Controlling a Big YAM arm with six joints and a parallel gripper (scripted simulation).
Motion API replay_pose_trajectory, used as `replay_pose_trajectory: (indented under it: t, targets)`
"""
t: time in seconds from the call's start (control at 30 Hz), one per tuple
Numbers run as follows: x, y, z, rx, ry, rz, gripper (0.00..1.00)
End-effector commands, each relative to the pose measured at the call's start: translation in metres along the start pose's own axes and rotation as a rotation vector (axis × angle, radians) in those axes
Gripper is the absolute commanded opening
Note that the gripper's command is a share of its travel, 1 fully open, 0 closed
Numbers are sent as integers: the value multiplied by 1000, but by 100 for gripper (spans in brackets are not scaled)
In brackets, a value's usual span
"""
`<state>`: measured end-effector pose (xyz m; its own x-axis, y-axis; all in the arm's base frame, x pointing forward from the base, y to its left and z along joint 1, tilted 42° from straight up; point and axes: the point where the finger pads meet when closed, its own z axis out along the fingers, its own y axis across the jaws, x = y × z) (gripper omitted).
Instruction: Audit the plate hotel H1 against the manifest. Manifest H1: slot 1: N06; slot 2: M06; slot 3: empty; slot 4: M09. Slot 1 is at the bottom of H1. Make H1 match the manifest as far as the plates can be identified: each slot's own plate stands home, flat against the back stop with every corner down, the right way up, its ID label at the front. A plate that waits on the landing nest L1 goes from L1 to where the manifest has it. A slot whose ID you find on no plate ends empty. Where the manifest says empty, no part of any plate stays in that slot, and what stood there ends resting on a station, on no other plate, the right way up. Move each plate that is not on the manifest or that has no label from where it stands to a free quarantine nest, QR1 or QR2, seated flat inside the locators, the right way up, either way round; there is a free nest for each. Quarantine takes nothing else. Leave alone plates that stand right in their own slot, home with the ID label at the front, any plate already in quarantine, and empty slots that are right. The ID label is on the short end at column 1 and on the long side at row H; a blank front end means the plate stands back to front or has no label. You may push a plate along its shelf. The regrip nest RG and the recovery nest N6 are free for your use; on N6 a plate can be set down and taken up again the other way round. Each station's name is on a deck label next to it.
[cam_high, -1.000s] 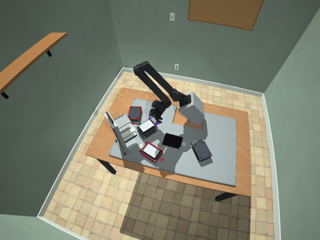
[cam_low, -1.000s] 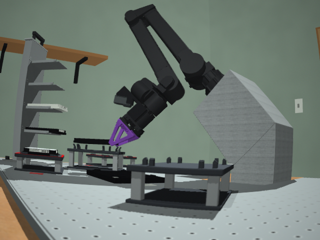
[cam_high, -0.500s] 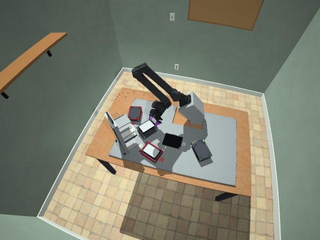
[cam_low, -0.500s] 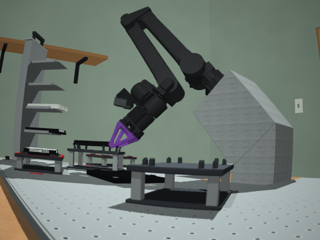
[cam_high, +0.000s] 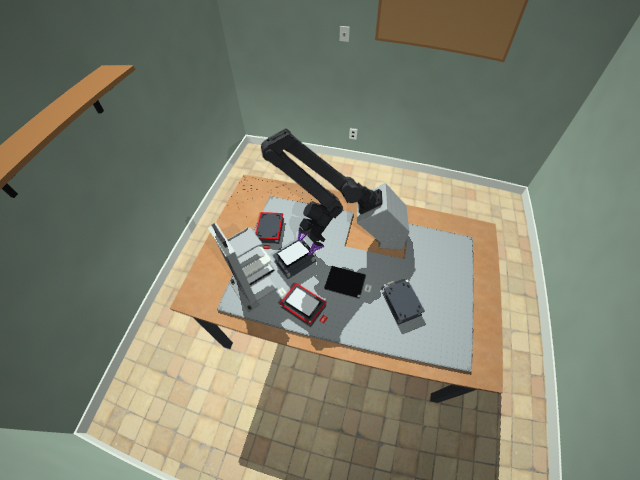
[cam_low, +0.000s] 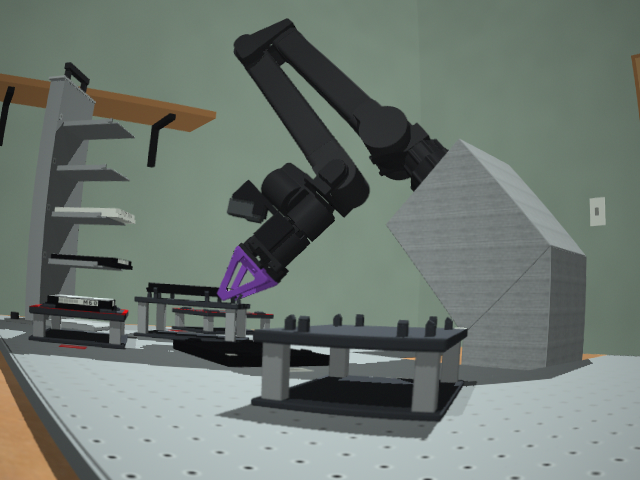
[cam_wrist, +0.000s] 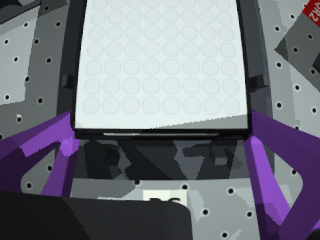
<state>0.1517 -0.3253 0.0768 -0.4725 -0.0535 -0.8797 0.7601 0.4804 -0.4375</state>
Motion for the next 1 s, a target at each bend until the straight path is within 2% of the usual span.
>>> replay_pose_trajectory:
  t: [0.0,0.3,0.33,0.53,0.57,0.97]
  targets:
    - [-4,-6,4,17,-23,-15,86]
    - [-3,-5,7,14,-25,-16,86]
    - [0,0,1,2,-12,-5,86]
    - [0,0,1,2,-12,-5,86]
    - [0,0,1,2,-12,-5,93]
    - [0,0,1,2,-12,-5,93]
